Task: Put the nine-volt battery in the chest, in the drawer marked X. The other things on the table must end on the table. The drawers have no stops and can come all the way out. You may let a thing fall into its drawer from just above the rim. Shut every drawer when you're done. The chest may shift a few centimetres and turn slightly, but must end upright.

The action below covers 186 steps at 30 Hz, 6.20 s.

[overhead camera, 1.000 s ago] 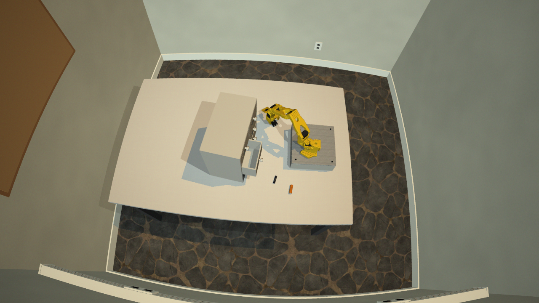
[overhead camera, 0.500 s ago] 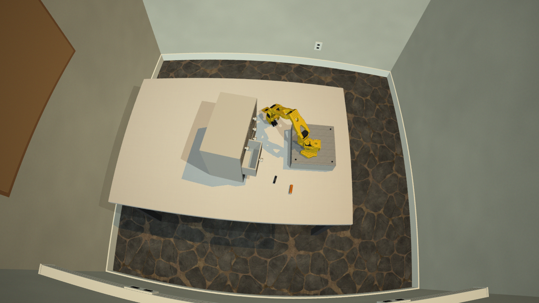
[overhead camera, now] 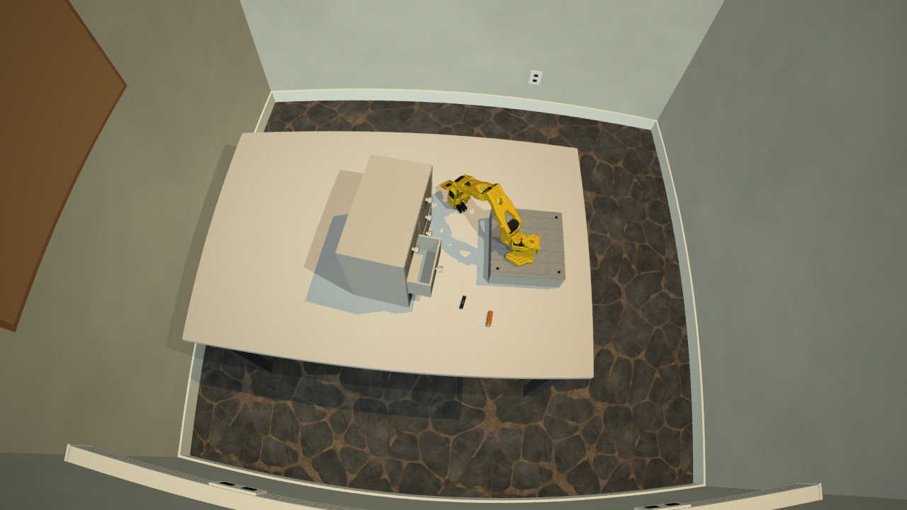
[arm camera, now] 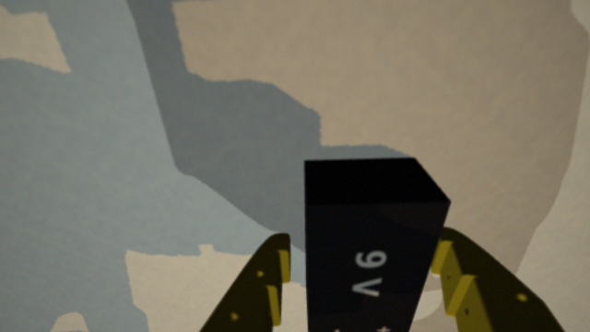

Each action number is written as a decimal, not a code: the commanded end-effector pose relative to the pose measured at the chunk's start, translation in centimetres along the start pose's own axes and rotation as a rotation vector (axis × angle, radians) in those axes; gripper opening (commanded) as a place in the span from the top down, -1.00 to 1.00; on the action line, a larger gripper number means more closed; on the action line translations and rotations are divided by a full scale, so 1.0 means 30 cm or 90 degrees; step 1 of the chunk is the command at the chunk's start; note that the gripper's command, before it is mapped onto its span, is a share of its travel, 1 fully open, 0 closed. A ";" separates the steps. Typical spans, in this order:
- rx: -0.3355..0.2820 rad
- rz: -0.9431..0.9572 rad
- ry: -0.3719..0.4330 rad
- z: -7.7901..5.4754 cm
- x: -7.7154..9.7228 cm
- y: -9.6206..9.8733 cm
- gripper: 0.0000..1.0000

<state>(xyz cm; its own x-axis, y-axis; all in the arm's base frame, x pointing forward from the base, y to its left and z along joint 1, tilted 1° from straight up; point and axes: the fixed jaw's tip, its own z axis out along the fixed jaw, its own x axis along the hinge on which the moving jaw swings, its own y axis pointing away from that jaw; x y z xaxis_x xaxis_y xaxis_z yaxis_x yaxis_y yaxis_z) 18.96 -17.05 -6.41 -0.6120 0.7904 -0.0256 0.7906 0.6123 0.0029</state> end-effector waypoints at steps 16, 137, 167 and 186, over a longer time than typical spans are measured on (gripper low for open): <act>0.001 0.005 0.013 0.015 0.017 -0.001 0.76; -0.007 -0.486 0.010 -0.182 0.465 0.261 1.00; -0.011 -0.690 0.009 -0.185 0.617 0.350 1.00; -0.014 -0.836 0.009 -0.188 0.734 0.394 1.00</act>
<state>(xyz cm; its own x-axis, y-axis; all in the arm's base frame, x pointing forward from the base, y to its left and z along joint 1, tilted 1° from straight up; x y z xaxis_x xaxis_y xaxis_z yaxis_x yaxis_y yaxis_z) 14.42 7.41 -1.45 -0.9226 -0.3858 0.0015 -0.3858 0.9226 -0.0009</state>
